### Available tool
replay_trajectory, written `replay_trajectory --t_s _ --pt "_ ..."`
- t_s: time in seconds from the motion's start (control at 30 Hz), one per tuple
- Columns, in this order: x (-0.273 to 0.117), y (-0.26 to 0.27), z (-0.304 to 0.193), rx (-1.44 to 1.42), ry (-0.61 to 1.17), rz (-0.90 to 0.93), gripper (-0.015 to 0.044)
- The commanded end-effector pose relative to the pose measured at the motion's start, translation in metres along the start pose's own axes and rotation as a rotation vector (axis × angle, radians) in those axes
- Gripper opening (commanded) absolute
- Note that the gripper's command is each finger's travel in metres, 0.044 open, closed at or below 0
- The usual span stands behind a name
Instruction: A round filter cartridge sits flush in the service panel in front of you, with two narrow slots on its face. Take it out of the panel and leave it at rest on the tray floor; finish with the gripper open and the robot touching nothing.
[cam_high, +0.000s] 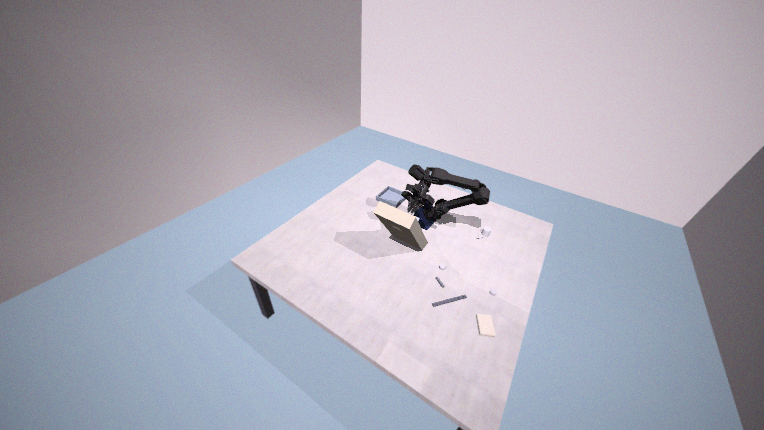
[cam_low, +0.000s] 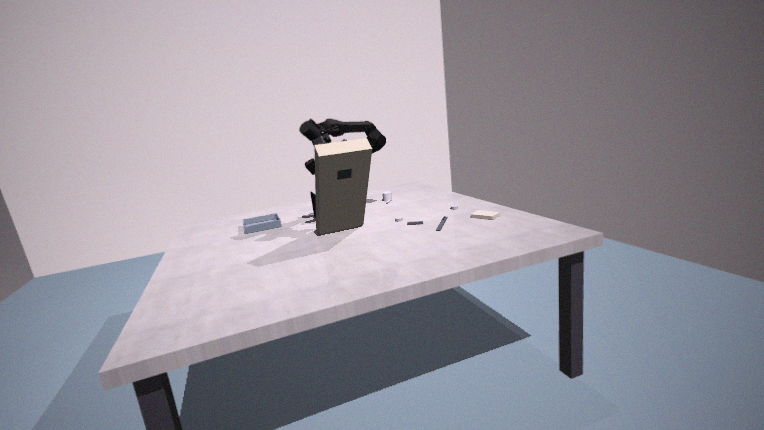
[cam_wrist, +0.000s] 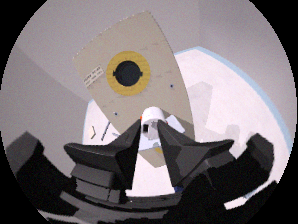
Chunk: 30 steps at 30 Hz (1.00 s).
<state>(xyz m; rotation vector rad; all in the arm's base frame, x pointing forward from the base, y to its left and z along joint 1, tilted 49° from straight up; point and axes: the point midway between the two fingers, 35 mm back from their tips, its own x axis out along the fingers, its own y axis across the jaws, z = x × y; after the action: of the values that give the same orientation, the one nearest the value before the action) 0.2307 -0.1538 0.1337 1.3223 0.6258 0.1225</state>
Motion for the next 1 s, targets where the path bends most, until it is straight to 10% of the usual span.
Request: replay_trajectory --t_s 0.0,0.33,0.73,0.97 --pt "-0.002 0.003 0.003 -0.016 -0.009 0.004 0.0109" --pt "-0.011 0.039 0.064 -0.017 -0.009 0.004 0.0109" --pt "-0.057 0.067 0.112 -0.031 -0.013 0.001 0.0424" --pt "-0.024 0.021 0.043 -0.359 0.266 -0.11 0.0305"
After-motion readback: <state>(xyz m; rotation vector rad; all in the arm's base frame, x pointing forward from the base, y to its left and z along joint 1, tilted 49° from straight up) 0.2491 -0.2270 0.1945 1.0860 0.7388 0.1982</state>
